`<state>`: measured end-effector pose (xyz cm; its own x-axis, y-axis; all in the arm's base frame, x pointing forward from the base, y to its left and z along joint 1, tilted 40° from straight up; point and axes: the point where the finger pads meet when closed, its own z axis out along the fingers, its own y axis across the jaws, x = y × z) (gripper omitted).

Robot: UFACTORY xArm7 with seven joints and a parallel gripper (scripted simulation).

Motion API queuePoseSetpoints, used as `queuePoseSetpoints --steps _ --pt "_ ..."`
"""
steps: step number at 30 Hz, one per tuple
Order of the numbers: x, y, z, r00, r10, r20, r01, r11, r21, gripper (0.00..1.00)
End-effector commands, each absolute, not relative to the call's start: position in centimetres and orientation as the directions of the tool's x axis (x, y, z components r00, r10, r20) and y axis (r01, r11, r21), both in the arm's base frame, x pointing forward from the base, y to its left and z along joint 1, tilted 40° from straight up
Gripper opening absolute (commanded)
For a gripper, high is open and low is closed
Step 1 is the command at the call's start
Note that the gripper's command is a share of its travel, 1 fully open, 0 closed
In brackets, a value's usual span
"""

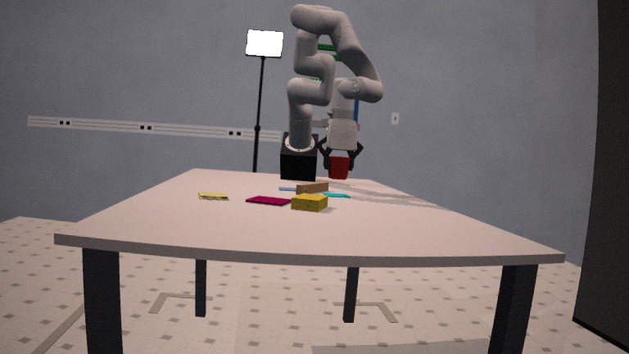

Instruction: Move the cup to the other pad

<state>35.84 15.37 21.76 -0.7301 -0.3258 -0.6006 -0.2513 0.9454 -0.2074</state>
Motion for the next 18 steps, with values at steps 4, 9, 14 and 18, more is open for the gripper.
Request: queuePoseSetpoints --steps 4,9,14,18 --pt "35.87 15.45 21.86 -0.729 -0.326 -0.602 -0.252 0.945 -0.208 0.84" --pt "35.87 15.45 21.86 -0.729 -0.326 -0.602 -0.252 0.945 -0.208 0.84" --pt "35.88 15.45 21.85 -0.729 -0.326 -0.602 -0.252 0.945 -0.208 0.84" --pt "36.04 15.46 21.65 -0.729 -0.326 -0.602 -0.252 0.945 -0.208 0.84"
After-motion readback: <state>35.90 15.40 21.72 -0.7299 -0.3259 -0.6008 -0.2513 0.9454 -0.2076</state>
